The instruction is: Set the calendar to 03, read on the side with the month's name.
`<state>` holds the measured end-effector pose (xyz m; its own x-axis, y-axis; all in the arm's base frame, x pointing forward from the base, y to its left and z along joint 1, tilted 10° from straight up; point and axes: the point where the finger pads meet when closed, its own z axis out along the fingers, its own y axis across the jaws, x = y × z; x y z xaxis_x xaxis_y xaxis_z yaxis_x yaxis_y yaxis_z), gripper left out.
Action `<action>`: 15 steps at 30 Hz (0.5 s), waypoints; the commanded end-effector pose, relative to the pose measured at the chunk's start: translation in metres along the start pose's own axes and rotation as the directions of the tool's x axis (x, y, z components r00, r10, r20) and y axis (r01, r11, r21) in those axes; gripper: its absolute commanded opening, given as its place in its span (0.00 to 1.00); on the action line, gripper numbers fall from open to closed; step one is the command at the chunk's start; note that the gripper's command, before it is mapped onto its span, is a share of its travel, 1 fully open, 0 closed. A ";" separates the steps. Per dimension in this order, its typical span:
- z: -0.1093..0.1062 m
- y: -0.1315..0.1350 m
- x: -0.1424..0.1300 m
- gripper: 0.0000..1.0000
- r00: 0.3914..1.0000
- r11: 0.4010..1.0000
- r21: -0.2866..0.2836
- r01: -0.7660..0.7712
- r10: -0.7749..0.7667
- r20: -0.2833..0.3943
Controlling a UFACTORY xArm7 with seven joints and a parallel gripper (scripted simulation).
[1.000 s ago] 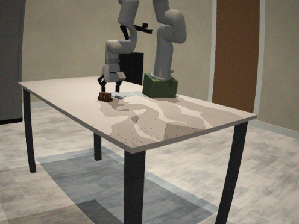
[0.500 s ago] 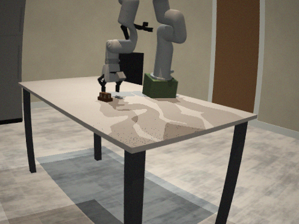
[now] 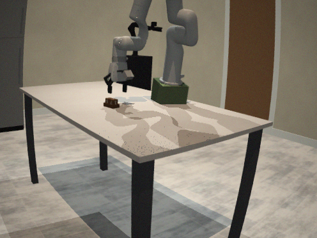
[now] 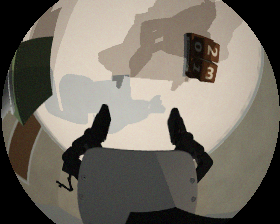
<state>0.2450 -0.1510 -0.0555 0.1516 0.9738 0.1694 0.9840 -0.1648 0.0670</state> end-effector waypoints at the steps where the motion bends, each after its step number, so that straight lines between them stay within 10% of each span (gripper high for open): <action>1: -0.007 0.001 0.000 1.00 1.000 1.000 0.007 -0.001 0.001 0.000; 15: -0.007 -0.001 0.025 1.00 0.984 0.984 0.007 -0.176 0.176 0.001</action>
<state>0.2455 -0.1359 -0.0473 0.2962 0.9376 0.1821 0.9507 -0.3078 0.0385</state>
